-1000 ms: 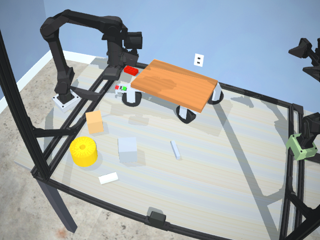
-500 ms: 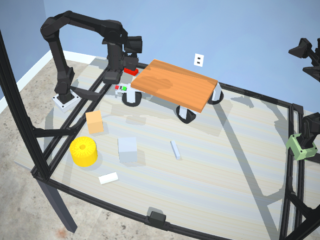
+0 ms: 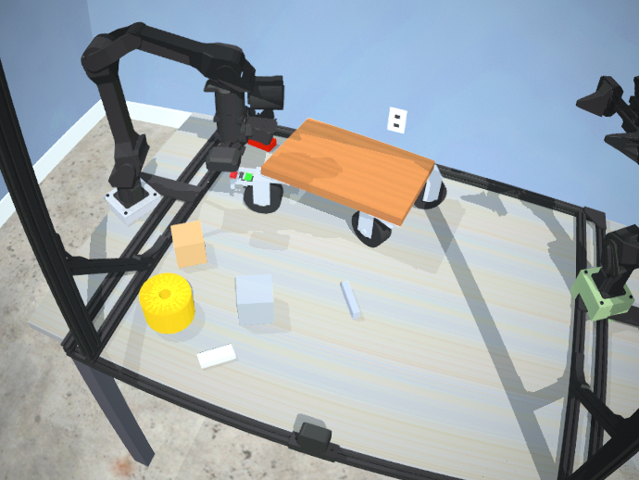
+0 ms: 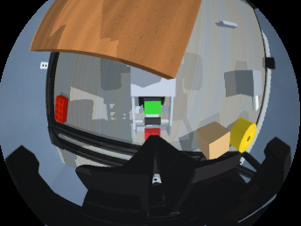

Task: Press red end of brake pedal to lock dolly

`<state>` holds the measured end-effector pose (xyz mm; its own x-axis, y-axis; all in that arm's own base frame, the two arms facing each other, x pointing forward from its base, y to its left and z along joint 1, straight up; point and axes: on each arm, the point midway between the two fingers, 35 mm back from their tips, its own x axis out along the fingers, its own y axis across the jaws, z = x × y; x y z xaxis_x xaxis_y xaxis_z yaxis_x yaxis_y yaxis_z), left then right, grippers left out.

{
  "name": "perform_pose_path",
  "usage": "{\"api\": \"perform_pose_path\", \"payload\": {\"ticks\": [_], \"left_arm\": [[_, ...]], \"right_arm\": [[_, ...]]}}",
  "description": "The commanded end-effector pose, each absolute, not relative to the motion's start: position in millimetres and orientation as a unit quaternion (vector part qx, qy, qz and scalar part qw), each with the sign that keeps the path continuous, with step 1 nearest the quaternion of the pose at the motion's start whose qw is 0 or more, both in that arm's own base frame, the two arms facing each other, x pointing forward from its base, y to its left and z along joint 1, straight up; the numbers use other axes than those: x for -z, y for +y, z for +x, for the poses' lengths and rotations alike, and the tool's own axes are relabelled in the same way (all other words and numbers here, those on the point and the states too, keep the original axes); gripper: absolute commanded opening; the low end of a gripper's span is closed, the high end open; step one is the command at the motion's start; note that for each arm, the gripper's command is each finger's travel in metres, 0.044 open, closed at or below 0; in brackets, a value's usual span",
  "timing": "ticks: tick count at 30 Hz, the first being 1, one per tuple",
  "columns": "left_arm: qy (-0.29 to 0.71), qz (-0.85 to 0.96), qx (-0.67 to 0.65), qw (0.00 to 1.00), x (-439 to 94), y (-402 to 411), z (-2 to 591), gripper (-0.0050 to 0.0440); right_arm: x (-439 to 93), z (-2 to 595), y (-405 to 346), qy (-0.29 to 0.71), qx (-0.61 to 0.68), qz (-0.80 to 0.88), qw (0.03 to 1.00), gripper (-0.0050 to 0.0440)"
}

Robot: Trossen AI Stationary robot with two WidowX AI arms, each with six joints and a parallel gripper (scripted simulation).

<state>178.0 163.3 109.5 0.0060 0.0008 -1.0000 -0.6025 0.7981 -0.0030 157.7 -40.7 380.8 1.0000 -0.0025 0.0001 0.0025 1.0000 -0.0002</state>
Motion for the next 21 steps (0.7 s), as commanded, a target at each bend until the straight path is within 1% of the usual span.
{"api": "perform_pose_path", "payload": {"ticks": [1,21], "left_arm": [[0.671,-0.223,-0.223,0.671,-104.7,163.1,177.1,0.0000],[0.671,-0.223,-0.223,0.671,-93.0,163.2,177.2,0.0000]], "right_arm": [[-380.9,157.5,-40.0,0.000,0.000,0.000,1.000,0.0440],[-380.9,157.5,-40.0,0.000,0.000,0.000,1.000,0.0440]]}}
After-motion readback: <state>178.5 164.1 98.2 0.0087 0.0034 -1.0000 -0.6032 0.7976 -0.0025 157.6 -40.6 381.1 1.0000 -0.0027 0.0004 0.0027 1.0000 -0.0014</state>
